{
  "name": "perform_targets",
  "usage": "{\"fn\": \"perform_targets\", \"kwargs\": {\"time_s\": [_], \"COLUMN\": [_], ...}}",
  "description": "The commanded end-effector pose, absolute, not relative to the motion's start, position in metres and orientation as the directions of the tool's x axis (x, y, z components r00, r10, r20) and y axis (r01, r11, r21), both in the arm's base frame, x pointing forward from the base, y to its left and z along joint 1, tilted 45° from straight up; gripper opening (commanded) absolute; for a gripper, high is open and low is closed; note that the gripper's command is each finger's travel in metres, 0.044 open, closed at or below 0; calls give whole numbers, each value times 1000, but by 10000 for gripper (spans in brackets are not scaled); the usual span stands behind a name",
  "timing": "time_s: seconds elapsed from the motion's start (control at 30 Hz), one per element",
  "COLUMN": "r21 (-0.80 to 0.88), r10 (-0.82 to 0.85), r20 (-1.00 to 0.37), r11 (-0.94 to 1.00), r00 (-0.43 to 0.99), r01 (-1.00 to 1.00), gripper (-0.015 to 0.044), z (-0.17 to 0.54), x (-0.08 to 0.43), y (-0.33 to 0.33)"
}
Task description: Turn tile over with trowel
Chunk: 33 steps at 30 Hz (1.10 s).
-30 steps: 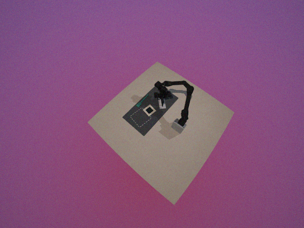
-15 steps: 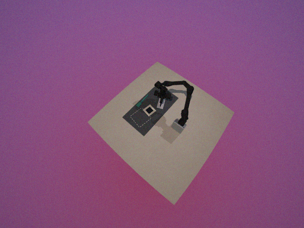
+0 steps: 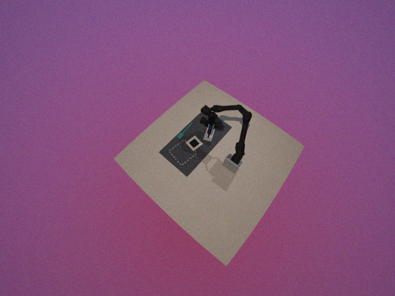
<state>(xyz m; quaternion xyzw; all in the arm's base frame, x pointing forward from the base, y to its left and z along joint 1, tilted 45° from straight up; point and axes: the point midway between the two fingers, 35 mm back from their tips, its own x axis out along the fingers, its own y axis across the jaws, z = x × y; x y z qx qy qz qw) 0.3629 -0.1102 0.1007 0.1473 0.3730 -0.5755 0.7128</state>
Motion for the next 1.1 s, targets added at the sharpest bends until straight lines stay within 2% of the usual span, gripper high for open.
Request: {"fn": "perform_targets", "kwargs": {"time_s": [0.0,0.37,0.53,0.7,0.73,0.87,1.07], "r21": [-216,-216,-216,-216,-217,-215,-127], "r10": [-710,-710,-708,-708,-707,-704,-606], "r20": [-702,-702,-704,-704,-704,-707,-785], "r11": [291,291,292,292,304,305,356], "r00": [59,59,59,59,66,67,126], "r01": [932,932,932,932,928,928,926], "gripper": [270,270,270,270,296,300,300], "z": [100,100,129,131,130,136,122], "x": [363,363,361,361,363,361,353], "y": [-110,-110,-80,-78,-75,-68,-79]}}
